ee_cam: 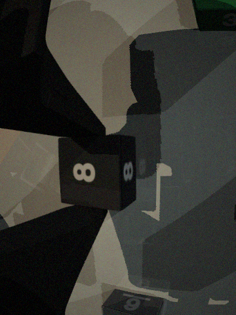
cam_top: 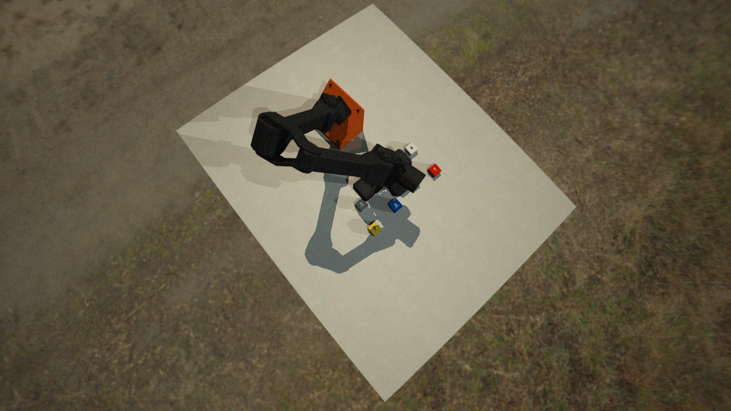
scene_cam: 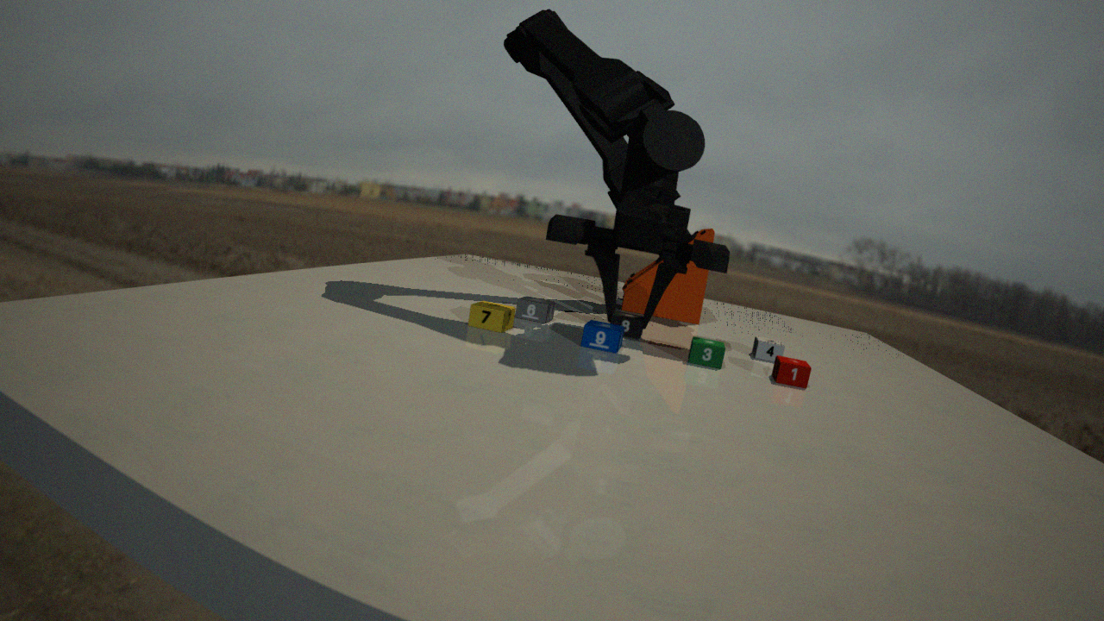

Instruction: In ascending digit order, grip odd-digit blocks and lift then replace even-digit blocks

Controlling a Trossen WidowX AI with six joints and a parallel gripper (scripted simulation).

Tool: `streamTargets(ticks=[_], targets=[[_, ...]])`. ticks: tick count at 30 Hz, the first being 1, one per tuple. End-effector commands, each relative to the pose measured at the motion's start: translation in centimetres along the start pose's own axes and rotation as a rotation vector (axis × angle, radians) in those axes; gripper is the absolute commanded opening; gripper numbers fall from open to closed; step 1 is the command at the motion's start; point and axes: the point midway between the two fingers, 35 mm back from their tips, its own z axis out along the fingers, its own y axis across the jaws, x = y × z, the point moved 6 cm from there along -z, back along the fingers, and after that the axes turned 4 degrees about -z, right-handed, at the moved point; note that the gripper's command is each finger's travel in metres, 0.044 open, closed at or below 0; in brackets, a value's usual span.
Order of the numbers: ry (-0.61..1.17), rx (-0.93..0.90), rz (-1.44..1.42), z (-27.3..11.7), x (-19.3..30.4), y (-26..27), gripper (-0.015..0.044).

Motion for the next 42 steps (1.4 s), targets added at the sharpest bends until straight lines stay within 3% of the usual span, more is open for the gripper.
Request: streamTargets(ticks=[1, 19, 42], targets=[[0.003, 0.003, -0.008, 0.1, 0.1, 0.0, 0.0120], [0.003, 0.002, -0.008, -1.4, 0.1, 0.0, 0.0120], [0.003, 0.003, -0.008, -0.2, 0.1, 0.0, 0.0120]])
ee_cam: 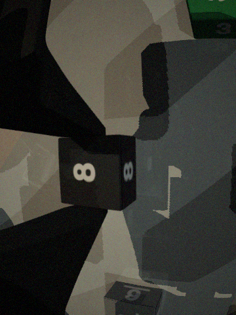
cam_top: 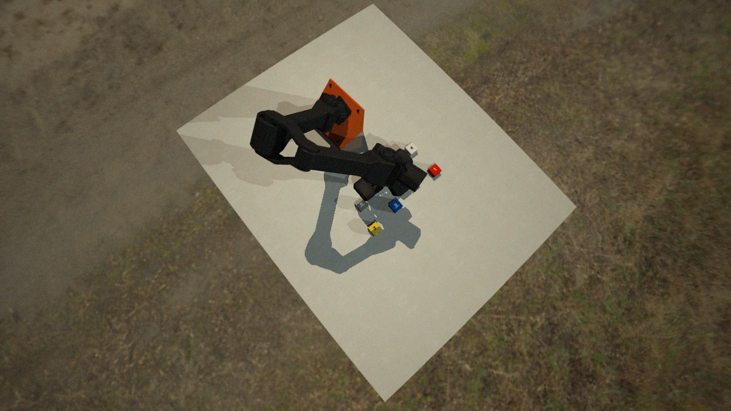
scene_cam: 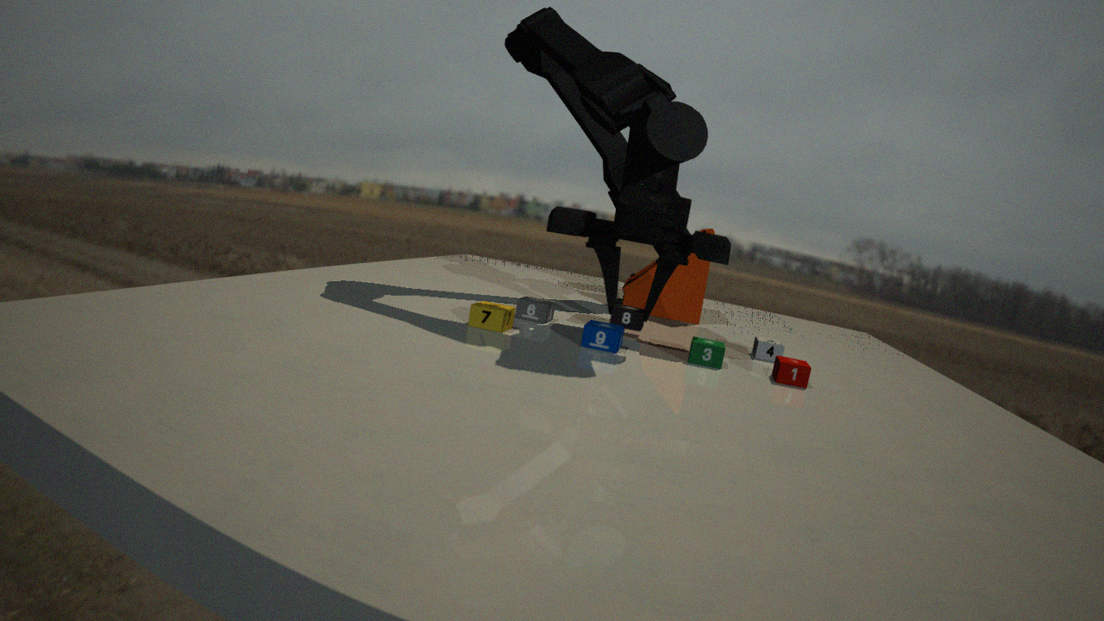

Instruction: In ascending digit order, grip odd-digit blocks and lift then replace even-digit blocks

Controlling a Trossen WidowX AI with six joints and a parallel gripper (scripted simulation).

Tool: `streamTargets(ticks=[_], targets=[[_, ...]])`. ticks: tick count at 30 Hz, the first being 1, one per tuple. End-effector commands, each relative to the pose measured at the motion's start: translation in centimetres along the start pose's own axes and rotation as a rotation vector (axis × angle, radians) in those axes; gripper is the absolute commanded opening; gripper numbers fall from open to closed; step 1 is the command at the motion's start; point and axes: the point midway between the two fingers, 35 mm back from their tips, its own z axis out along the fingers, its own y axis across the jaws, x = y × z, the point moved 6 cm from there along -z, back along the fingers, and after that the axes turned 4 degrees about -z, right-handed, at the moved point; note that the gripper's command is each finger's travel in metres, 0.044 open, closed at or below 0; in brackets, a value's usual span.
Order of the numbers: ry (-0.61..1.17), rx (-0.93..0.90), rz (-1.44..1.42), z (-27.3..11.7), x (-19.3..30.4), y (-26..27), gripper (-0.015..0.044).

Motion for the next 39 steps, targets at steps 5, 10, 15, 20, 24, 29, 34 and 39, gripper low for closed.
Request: streamTargets(ticks=[5, 10, 15, 20, 24, 29, 34, 39], targets=[[0.011, 0.003, -0.011, 0.9, 0.3, 0.0, 0.0120], [0.011, 0.003, -0.011, 0.9, 0.3, 0.0, 0.0120], [0.011, 0.003, -0.011, 0.9, 0.3, 0.0, 0.0172], [0.011, 0.003, -0.011, 0.9, 0.3, 0.0, 0.0304], [0.011, 0.003, -0.011, 0.9, 0.3, 0.0, 0.0400], [0.011, 0.002, -0.011, 0.1, 0.3, 0.1, 0.0400], [0.012, 0.001, -0.011, -2.7, 0.3, 0.1, 0.0400], [0.011, -0.004, -0.012, -5.0, 0.0, 0.2, 0.0321]])
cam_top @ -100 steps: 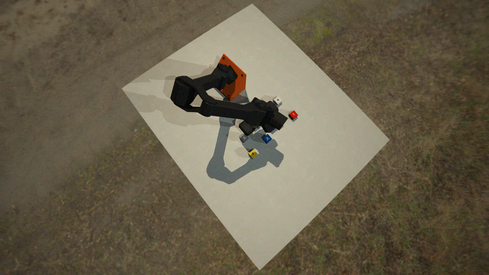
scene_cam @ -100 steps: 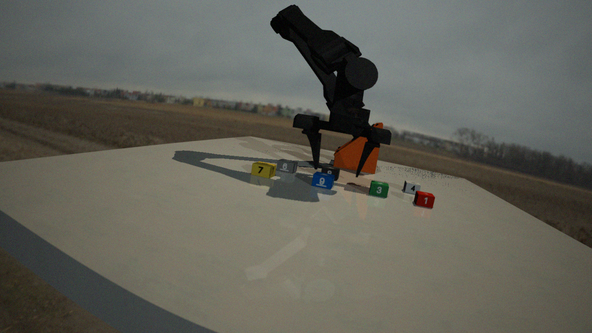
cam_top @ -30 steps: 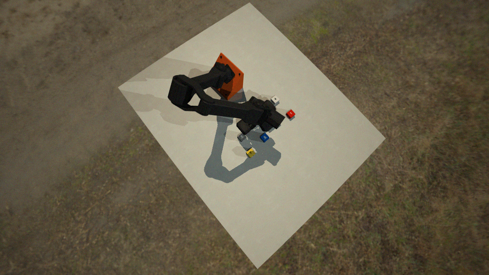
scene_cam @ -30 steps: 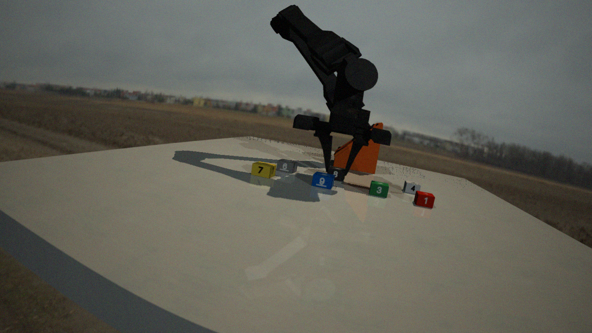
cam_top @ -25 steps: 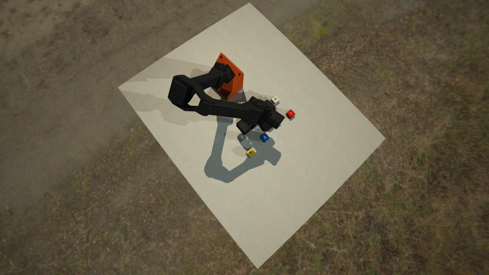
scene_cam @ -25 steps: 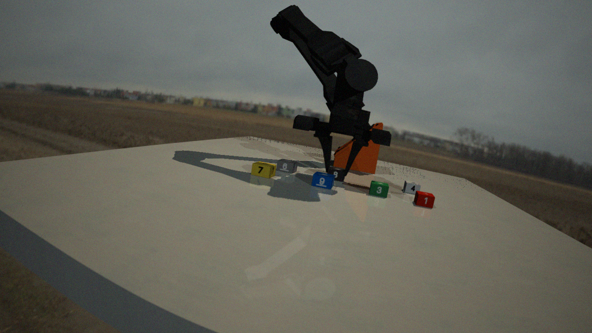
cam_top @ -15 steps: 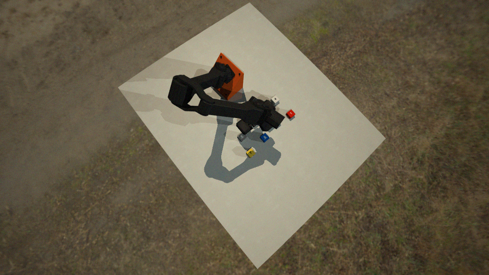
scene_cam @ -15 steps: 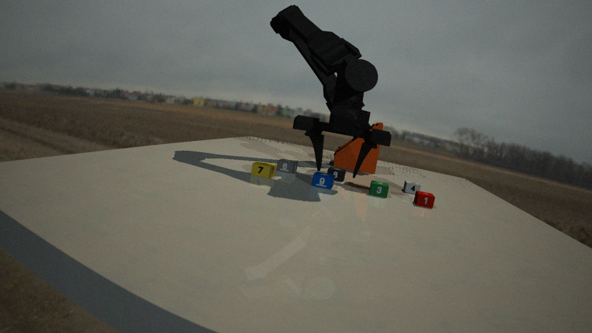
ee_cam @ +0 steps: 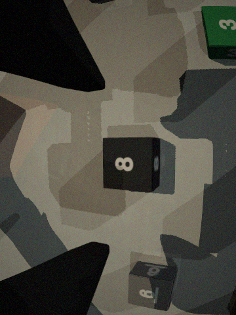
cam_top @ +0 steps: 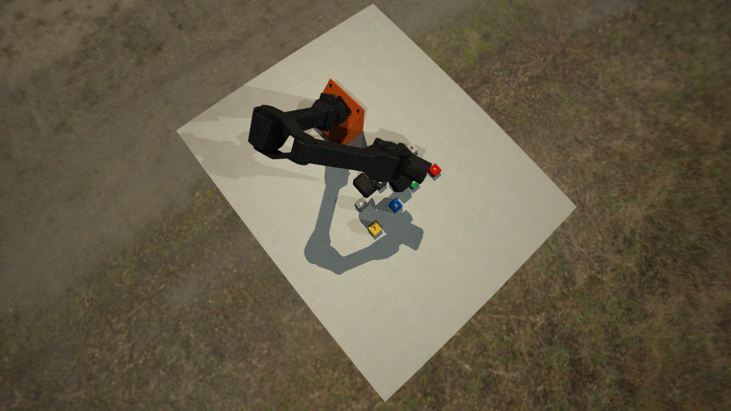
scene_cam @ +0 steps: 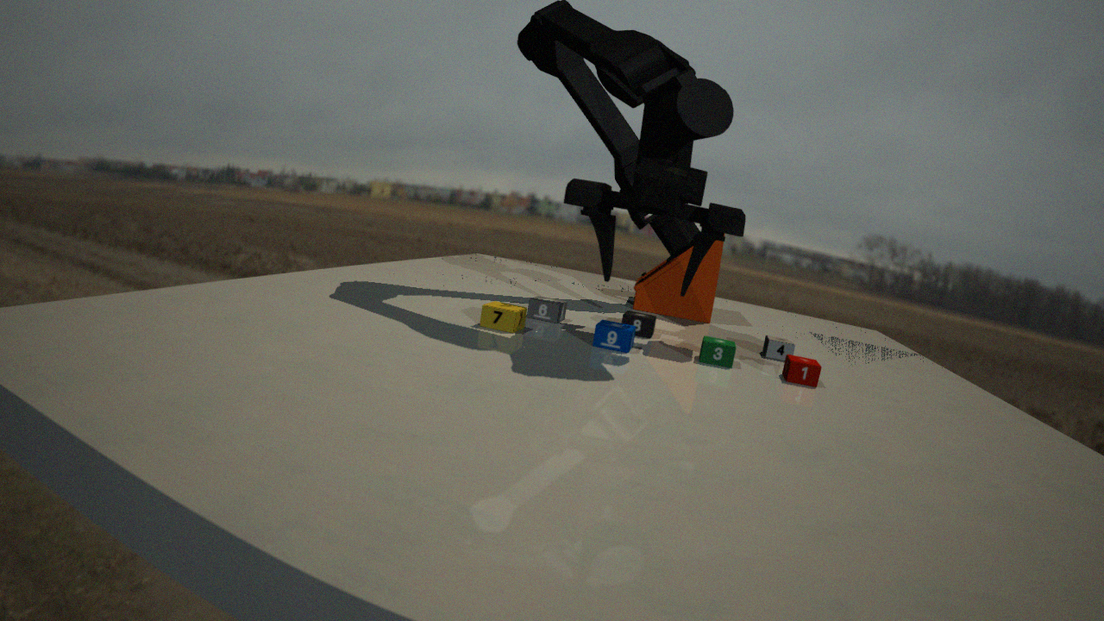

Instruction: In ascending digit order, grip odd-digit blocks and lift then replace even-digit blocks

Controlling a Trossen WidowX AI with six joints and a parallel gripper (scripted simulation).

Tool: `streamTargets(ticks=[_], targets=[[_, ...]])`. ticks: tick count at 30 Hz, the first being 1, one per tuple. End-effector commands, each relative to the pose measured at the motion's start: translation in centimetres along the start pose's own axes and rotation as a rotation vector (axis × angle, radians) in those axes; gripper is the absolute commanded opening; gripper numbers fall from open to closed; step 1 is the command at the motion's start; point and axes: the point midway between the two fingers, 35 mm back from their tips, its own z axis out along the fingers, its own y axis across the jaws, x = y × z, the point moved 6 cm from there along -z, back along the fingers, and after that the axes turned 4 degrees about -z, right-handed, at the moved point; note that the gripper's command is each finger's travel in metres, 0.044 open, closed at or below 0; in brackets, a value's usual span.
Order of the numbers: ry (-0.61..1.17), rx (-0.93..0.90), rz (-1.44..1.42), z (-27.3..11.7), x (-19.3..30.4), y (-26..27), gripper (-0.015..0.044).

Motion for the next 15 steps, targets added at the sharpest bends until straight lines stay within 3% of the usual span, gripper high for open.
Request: streamTargets(ticks=[1, 4, 8, 15], targets=[[-0.009, -0.010, 0.009, -3.7, -0.4, 0.1, 0.0295], [-0.008, -0.007, 0.009, -7.5, -0.1, 0.0, 0.0216], [-0.008, -0.006, 0.009, -7.8, 0.0, 0.0, 0.0120], [-0.008, -0.006, 0.009, -7.8, 0.0, 0.0, 0.0120]])
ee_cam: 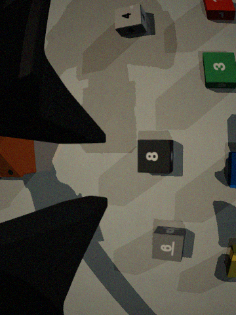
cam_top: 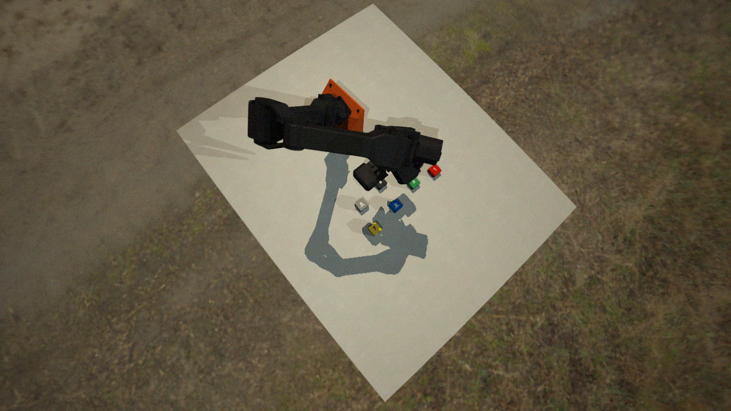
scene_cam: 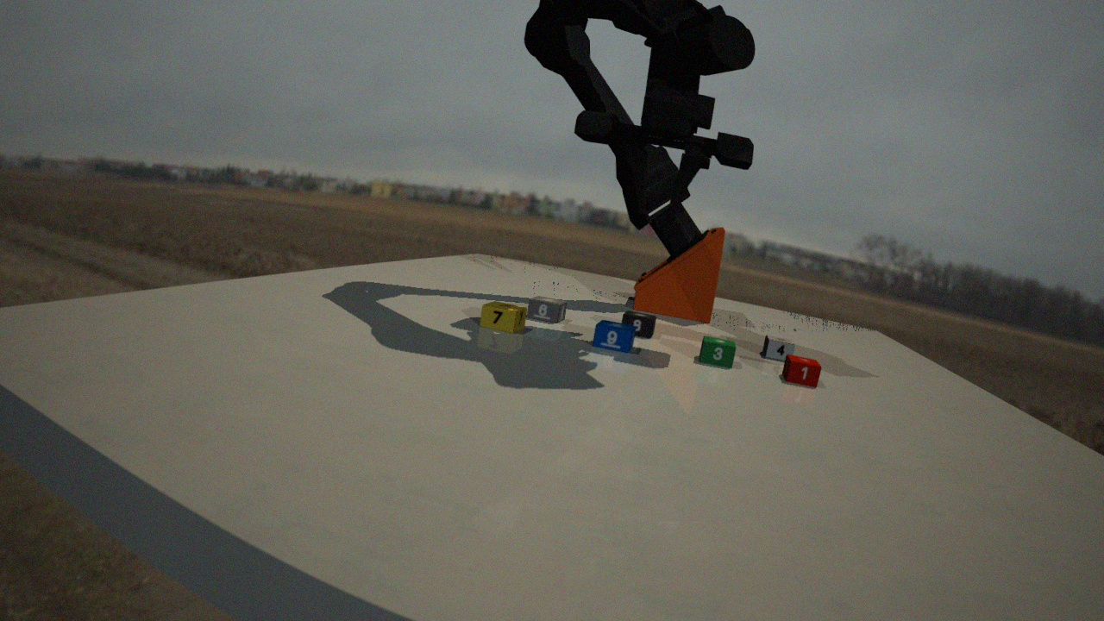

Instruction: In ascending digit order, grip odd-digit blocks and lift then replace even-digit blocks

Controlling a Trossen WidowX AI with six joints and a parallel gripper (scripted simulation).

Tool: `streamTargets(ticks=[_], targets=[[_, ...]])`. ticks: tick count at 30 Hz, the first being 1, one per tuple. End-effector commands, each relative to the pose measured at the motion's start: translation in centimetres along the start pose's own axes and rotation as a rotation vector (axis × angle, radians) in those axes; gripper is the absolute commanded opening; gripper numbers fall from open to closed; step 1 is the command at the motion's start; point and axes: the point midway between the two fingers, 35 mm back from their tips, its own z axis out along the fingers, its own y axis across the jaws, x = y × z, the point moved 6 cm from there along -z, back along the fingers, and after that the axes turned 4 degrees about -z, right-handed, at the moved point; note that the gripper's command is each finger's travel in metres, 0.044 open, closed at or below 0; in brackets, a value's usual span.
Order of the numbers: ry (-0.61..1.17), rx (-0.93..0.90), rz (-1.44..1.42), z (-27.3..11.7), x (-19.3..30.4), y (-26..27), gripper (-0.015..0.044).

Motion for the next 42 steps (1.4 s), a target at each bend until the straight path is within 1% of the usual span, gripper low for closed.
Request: streamTargets(ticks=[1, 4, 9, 11, 16, 18, 21, 23, 26, 27, 42], targets=[[0.000, -0.003, 0.008, -0.3, -0.1, 0.0, 0.0120], [-0.001, -0.004, 0.009, -0.4, -0.8, -0.1, 0.0120], [-0.003, -0.004, 0.011, -0.5, -6.5, -1.0, 0.0120], [-0.004, -0.003, 0.012, -0.4, -8.0, -1.3, 0.0120], [-0.004, -0.003, 0.012, -0.3, -8.1, -1.3, 0.0120], [-0.004, -0.004, 0.012, 0.7, -8.3, -1.3, 0.0172], [-0.005, -0.003, 0.012, 5.4, -8.4, -1.3, 0.0251], [-0.005, 0.000, 0.013, 7.5, -8.2, -1.4, 0.0304], [-0.005, 0.001, 0.013, 7.8, -8.2, -1.4, 0.0383], [-0.005, 0.001, 0.013, 7.8, -8.2, -1.4, 0.0400], [-0.005, 0.001, 0.013, 9.7, -8.2, -1.4, 0.0400]])
